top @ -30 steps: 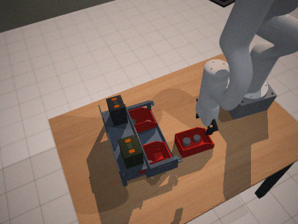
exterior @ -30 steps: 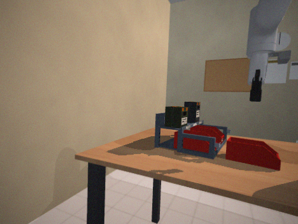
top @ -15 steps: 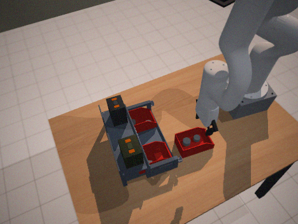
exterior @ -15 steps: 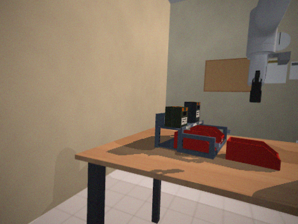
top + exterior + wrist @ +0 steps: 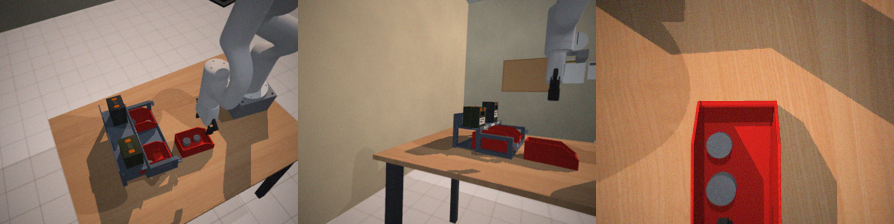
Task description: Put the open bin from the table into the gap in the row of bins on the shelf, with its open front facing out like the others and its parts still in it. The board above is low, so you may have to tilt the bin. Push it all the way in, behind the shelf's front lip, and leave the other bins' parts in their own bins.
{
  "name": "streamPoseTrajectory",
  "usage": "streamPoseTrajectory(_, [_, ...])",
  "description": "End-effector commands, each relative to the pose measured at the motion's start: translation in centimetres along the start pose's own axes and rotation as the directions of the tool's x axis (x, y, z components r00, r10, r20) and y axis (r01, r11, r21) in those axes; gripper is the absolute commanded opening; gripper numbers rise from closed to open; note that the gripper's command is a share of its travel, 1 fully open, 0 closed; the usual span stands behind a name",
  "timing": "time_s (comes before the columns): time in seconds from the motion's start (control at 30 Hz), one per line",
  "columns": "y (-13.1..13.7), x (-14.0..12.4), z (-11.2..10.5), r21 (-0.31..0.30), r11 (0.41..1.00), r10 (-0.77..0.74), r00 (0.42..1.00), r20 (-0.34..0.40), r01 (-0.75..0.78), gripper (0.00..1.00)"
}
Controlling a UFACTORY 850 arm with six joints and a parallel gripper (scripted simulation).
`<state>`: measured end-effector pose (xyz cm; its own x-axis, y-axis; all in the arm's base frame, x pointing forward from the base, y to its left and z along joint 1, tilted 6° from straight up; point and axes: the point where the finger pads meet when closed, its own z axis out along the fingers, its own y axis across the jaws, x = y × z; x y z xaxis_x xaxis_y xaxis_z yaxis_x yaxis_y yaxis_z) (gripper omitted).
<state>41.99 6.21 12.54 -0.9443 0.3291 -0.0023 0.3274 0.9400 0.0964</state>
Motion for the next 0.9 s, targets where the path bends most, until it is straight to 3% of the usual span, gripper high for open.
streamPoseTrajectory(0.0, [0.04,-0.06,-0.09,0.000,1.000,0.000,1.000,0.001,0.000,1.00])
streamPoseTrajectory(0.87, [0.05,-0.06,-0.64,0.000,1.000,0.000,1.000,0.001,0.000,1.00])
